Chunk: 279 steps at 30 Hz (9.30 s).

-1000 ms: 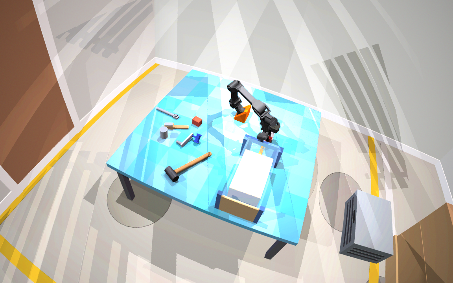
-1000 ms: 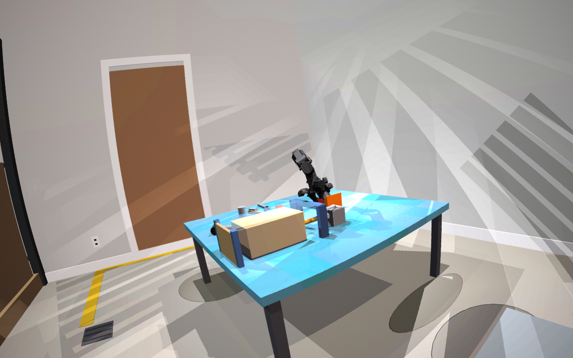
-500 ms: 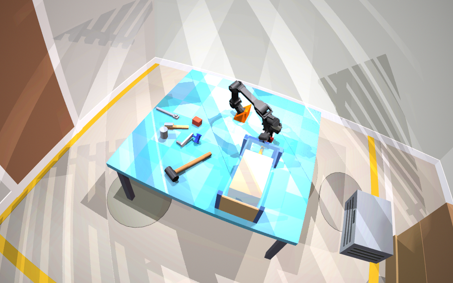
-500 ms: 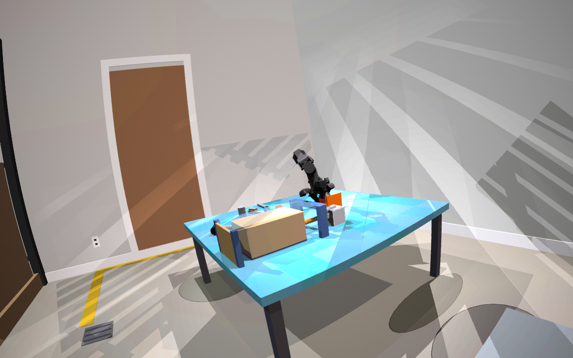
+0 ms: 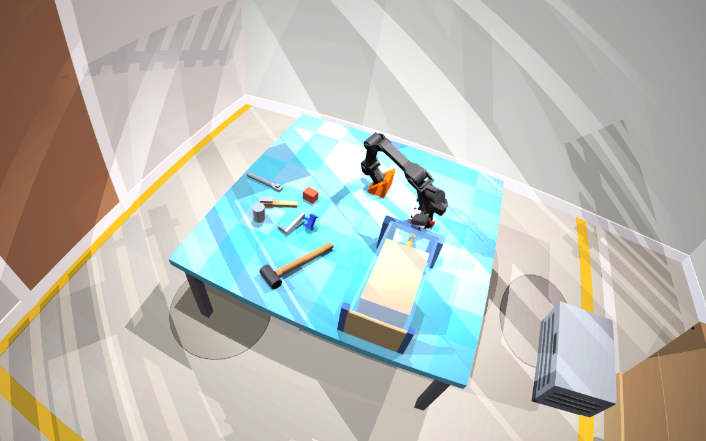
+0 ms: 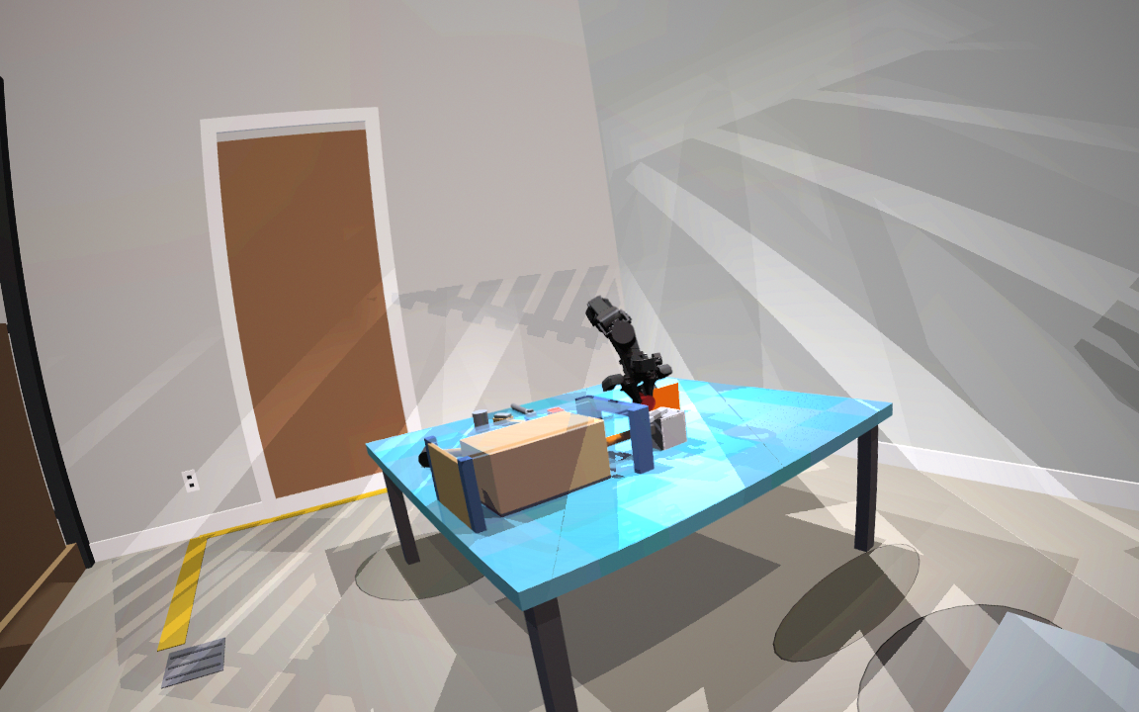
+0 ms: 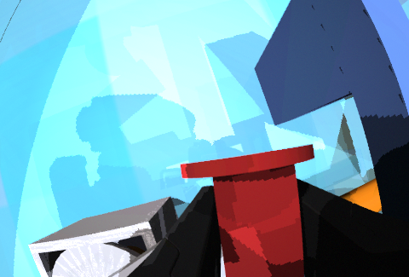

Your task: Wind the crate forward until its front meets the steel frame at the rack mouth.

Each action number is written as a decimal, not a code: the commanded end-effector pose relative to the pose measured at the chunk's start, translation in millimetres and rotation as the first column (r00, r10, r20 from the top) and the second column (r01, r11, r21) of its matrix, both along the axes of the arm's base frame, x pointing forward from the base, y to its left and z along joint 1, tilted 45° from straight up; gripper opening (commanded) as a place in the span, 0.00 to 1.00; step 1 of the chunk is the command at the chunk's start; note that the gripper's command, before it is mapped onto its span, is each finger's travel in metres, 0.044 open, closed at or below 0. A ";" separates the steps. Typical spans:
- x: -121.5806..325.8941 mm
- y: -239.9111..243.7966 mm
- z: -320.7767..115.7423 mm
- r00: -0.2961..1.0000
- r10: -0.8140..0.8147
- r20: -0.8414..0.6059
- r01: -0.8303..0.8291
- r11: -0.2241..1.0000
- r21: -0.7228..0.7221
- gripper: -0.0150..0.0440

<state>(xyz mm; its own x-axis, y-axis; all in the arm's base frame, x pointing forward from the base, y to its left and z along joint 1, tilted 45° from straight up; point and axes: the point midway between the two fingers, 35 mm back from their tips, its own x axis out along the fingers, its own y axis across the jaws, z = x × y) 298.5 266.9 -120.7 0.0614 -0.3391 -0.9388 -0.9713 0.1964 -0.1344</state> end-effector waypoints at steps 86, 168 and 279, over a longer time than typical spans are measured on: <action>-95.5 53.2 -40.4 1.000 0.010 -0.023 -0.009 1.000 0.029 0.25; -180.2 23.8 -8.6 0.999 0.010 -0.032 -0.009 1.000 0.027 0.25; -158.2 -76.7 80.4 0.999 0.009 -0.031 -0.009 1.000 0.014 0.25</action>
